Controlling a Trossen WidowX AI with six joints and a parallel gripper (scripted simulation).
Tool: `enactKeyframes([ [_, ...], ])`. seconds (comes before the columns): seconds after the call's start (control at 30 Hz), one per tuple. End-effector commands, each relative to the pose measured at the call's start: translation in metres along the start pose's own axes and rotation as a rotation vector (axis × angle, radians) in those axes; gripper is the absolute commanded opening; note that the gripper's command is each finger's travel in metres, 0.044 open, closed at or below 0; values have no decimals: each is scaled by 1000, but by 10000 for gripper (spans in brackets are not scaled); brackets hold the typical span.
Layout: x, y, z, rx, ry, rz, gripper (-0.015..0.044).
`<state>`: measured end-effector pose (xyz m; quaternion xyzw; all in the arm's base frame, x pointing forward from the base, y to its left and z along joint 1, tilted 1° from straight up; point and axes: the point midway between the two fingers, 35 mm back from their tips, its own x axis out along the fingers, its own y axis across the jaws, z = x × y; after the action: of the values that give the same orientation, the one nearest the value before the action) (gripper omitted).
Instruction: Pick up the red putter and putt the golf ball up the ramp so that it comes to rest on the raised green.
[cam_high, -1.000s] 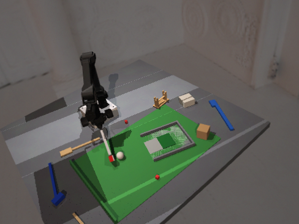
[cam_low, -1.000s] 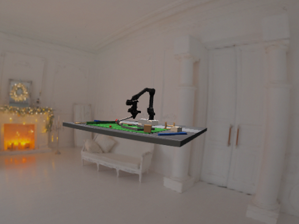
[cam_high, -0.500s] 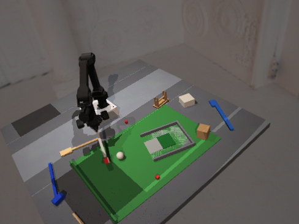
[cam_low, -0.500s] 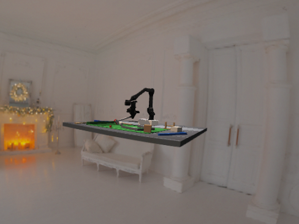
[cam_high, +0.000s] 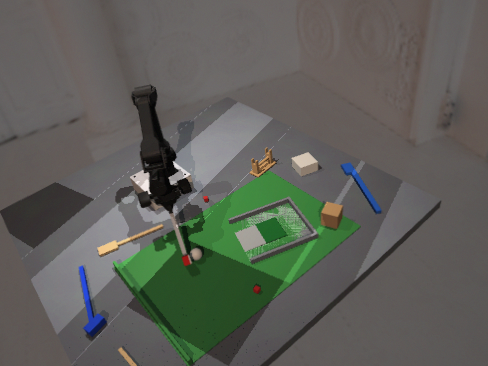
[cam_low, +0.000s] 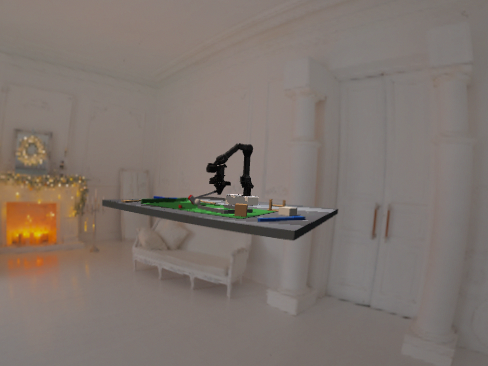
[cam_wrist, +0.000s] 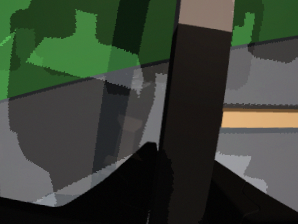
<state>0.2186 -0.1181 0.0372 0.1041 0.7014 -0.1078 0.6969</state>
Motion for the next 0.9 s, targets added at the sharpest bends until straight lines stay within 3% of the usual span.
enactKeyframes([
  [0.0, -2, 49, -2, -10, -6, 7, 0],
  [0.17, -2, 88, -9, -12, -6, 10, 0],
  [0.4, -10, 88, -9, -12, -6, 10, 0],
  [0.73, -61, 87, -10, -12, -6, 10, 0],
  [0.87, -53, 86, -10, -15, 5, 6, 0],
])
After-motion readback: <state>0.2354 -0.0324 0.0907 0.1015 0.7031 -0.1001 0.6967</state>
